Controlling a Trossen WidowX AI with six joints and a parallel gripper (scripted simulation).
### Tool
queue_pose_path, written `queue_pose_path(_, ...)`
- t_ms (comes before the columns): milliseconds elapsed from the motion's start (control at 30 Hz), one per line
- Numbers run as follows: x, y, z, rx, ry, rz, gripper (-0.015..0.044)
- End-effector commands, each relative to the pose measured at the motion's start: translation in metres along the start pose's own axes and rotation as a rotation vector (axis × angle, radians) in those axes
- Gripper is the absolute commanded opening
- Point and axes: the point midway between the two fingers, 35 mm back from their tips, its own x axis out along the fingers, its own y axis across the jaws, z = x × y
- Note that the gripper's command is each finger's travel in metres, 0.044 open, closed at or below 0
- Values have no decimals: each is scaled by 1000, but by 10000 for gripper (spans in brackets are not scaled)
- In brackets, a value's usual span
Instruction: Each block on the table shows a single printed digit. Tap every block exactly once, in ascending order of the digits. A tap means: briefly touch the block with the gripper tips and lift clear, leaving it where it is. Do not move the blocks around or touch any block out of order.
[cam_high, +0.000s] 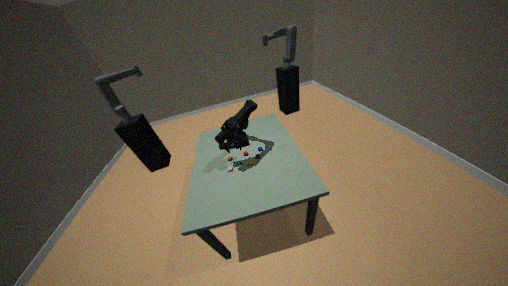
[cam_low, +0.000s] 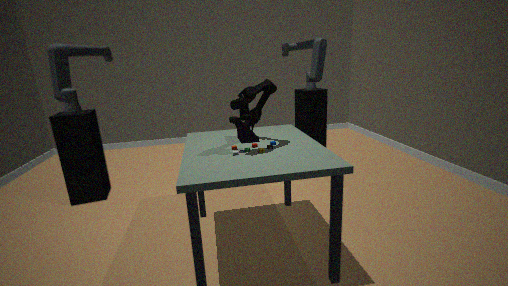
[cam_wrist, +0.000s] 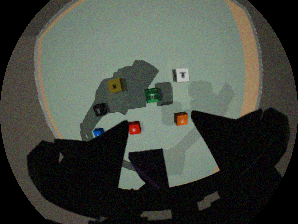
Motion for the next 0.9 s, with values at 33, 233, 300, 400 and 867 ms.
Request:
queue_pose_path(33,0,-2,-1,-7,3,-4,400)
queue_pose_path(233,0,-3,0,-7,3,-4,400)
queue_pose_path(300,-1,-12,8,-8,3,-5,400)
queue_pose_path(400,-3,-35,26,-9,2,-6,400)
queue_pose_path(867,-1,-70,47,-10,0,-8,400)
